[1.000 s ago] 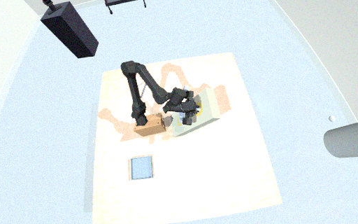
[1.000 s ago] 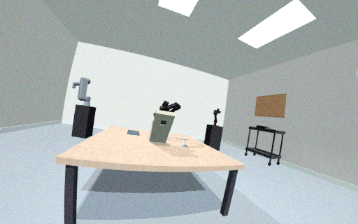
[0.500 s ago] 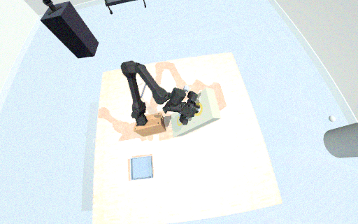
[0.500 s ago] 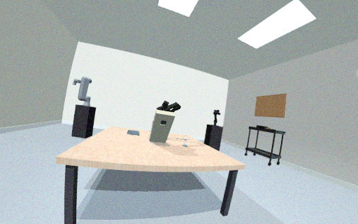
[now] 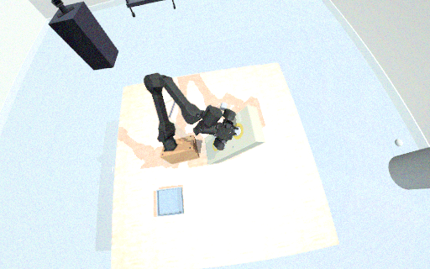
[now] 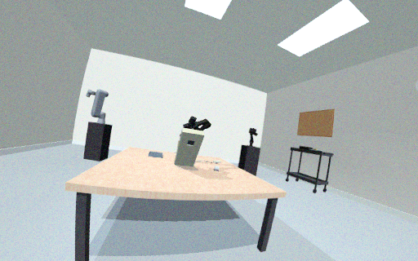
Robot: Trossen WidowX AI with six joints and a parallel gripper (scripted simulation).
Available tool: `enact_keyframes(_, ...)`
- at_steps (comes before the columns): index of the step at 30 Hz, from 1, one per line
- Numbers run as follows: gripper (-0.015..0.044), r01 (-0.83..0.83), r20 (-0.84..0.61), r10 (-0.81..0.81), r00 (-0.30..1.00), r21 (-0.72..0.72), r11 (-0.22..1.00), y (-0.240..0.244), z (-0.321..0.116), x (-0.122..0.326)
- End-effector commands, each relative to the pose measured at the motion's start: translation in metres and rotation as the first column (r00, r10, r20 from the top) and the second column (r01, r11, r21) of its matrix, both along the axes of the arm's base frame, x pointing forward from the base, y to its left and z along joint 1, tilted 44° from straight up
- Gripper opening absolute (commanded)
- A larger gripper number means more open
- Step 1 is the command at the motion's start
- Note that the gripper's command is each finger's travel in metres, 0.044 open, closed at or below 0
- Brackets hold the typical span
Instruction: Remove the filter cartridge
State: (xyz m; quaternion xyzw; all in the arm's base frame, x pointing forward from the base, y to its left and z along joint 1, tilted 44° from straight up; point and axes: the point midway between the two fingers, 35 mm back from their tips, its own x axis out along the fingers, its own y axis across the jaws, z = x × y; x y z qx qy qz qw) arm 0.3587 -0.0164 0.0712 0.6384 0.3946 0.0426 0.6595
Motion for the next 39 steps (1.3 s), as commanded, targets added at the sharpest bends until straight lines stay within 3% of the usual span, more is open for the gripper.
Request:
enact_keyframes(1,0.0,0.007,-0.003,-0.007,1.0,-0.005,1.0,-0.014,0.009,-0.015)
enact_keyframes(12,0.0,0.011,0.002,-0.011,1.0,0.002,1.0,-0.032,0.027,-0.043)
enact_keyframes(35,0.0,0.011,0.001,-0.011,1.0,0.003,1.0,0.005,-0.019,-0.09)
enact_keyframes(39,0.0105,0.005,-0.013,-0.005,1.0,0.013,1.0,0.003,-0.018,-0.085)
